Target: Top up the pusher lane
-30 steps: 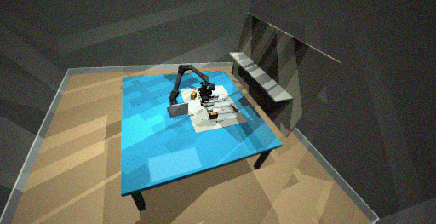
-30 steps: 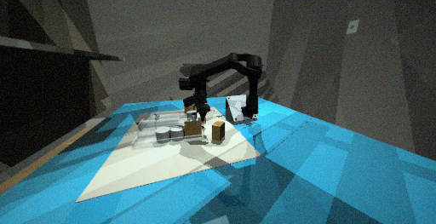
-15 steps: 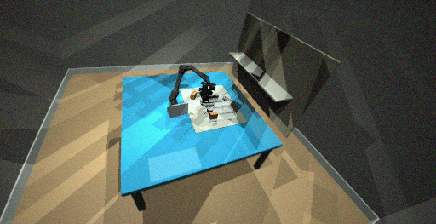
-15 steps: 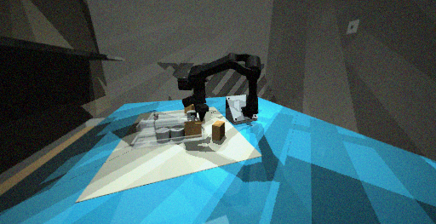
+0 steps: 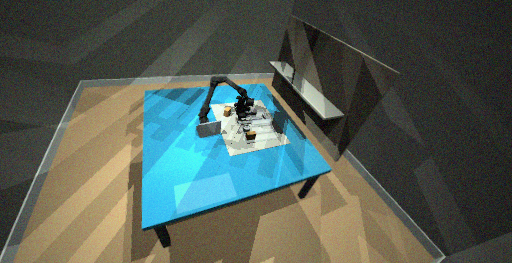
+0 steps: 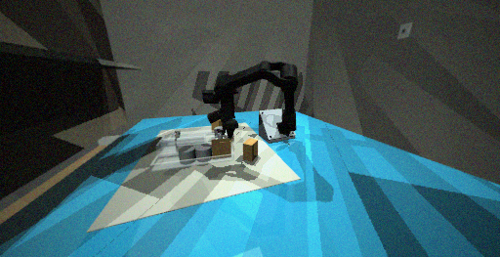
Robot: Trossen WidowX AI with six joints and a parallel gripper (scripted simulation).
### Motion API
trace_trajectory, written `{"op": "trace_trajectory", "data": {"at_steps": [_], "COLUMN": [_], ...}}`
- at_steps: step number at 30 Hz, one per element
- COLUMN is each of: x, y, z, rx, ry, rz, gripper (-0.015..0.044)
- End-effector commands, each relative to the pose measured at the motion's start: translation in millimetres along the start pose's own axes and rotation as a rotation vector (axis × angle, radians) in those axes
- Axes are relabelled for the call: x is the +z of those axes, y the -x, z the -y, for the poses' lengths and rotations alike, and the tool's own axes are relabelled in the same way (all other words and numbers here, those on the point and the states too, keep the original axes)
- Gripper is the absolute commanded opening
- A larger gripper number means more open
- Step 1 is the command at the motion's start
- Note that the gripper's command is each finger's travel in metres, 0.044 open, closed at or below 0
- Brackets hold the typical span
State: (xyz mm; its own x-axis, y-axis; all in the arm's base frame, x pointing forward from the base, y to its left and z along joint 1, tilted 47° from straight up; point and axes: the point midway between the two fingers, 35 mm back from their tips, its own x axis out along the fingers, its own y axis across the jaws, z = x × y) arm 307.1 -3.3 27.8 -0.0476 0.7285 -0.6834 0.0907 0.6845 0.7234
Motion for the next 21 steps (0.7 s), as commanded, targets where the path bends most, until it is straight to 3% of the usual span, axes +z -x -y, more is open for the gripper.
{"op": "trace_trajectory", "data": {"at_steps": [1,21], "x": [6.8,14.2], "y": [1.5,2.1], "z": [-1.8,-2.6], "rx": [0.003,0.003], "ry": [0.01,0.011], "rz": [0.017,0.017], "gripper": [0.0,0.0]}}
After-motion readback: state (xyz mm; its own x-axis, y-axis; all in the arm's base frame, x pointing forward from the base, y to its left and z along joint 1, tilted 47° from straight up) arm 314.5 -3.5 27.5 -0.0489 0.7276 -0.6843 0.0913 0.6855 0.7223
